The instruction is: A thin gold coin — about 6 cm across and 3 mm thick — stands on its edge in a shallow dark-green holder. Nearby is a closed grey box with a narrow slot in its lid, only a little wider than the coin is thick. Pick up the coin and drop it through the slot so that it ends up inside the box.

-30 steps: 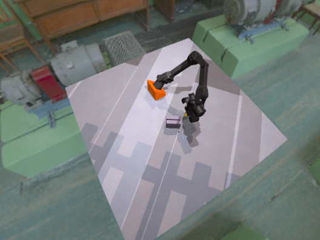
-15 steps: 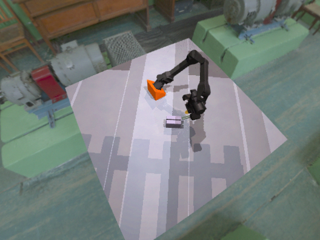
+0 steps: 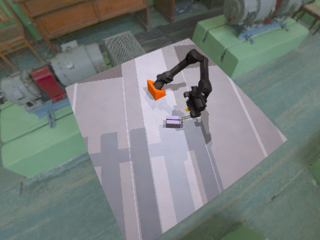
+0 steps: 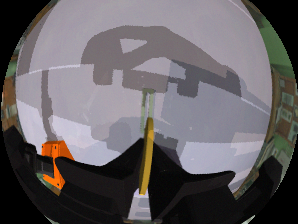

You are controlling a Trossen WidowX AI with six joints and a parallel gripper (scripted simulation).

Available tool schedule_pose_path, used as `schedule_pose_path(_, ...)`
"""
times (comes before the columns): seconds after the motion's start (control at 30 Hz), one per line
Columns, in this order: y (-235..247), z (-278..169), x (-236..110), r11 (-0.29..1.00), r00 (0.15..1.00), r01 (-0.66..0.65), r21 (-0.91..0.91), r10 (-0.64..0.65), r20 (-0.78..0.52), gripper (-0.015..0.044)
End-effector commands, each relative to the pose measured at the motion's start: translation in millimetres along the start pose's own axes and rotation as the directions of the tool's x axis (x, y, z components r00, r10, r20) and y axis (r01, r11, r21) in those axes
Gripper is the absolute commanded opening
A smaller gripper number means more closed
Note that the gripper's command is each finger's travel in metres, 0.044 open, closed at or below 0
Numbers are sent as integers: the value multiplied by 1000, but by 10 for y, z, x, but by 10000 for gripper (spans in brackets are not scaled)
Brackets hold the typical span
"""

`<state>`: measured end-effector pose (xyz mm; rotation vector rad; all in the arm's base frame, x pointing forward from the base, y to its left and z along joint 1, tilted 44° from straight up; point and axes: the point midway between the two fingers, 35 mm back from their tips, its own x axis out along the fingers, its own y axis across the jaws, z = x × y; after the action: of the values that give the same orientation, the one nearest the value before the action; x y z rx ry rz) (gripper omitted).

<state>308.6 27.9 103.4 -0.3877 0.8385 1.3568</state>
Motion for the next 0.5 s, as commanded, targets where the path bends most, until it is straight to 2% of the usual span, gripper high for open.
schedule_pose_path(0.0,41,-7,-21,994,1000,2,105,-2,-3,0)
schedule_pose_path(0.17,84,-20,-28,969,1000,2,248,-2,-3,0)
schedule_pose_path(0.47,37,-100,-32,967,1000,4,254,-3,-5,0)
